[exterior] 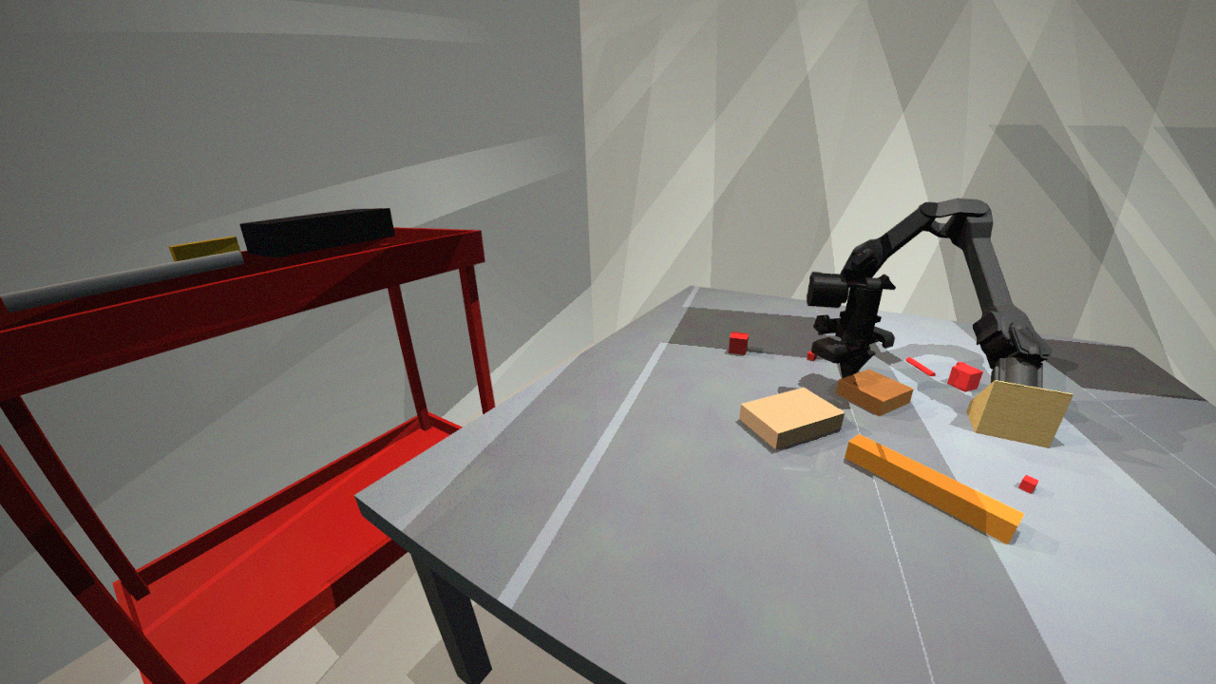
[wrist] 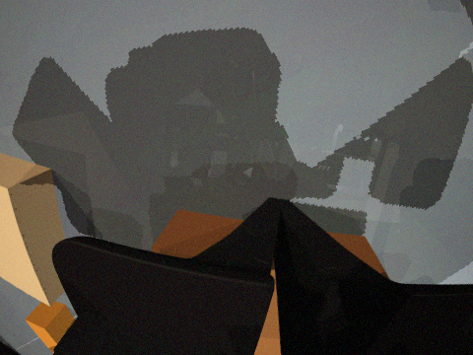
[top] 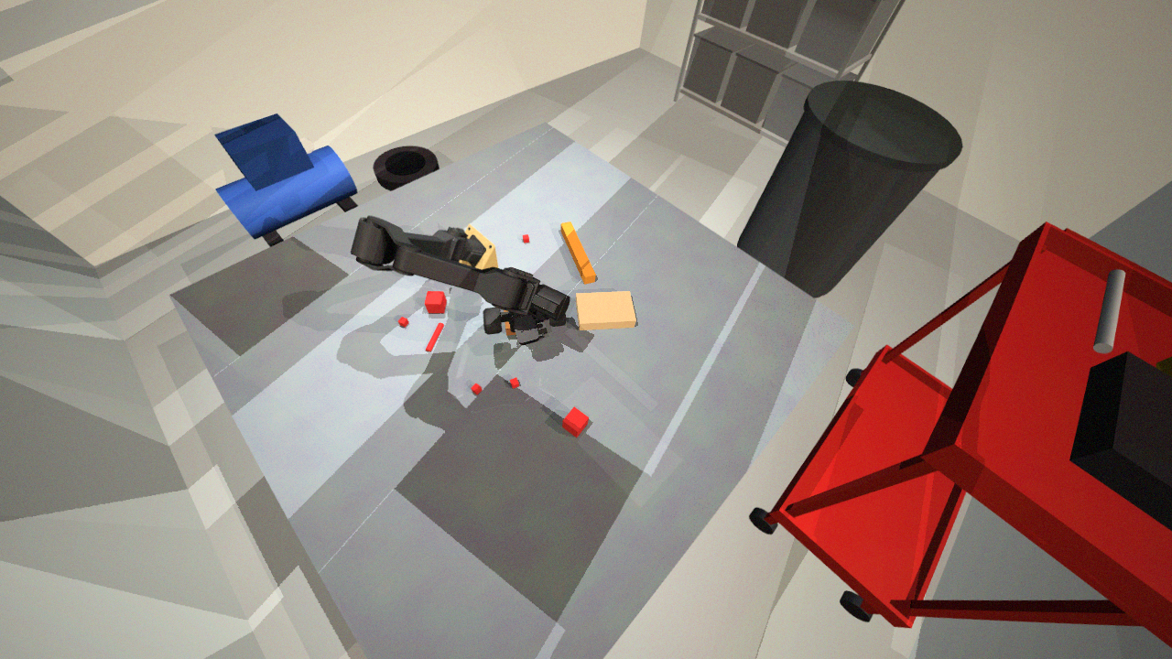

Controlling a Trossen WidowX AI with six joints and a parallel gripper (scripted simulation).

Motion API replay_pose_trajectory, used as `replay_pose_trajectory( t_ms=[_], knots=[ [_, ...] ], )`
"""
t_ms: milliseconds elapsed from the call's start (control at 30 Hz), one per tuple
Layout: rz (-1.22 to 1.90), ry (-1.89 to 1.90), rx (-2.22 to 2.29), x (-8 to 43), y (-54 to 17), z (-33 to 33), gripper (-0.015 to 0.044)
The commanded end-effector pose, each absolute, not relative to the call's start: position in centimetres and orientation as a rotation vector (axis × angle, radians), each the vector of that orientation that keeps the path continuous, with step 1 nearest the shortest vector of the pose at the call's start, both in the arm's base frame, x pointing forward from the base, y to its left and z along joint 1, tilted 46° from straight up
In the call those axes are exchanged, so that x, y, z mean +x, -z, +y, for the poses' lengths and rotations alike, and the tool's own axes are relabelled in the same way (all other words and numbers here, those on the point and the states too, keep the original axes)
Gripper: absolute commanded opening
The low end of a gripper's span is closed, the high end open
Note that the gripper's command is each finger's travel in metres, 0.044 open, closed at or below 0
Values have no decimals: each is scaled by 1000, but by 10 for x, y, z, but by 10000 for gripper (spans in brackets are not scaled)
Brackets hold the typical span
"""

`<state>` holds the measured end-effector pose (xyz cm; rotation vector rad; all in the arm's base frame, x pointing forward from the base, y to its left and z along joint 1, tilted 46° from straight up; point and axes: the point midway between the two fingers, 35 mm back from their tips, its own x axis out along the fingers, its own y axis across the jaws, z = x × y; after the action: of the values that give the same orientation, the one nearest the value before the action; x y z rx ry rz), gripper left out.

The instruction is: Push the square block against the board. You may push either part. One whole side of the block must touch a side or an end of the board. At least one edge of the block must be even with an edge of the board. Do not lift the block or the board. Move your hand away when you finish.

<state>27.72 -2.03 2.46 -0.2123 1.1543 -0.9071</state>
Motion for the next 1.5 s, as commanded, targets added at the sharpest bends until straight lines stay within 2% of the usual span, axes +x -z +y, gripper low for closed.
replay_pose_trajectory(
  t_ms=[0, 1067, 1267, 1467],
  knots=[
    [1166, 910, -214, 274, -22, -21, 0],
    [1163, 911, -214, 317, -42, -36, 0],
    [1164, 910, -213, 307, -78, 5, 0],
    [1171, 897, -204, 293, -61, 24, 0]
  ],
)
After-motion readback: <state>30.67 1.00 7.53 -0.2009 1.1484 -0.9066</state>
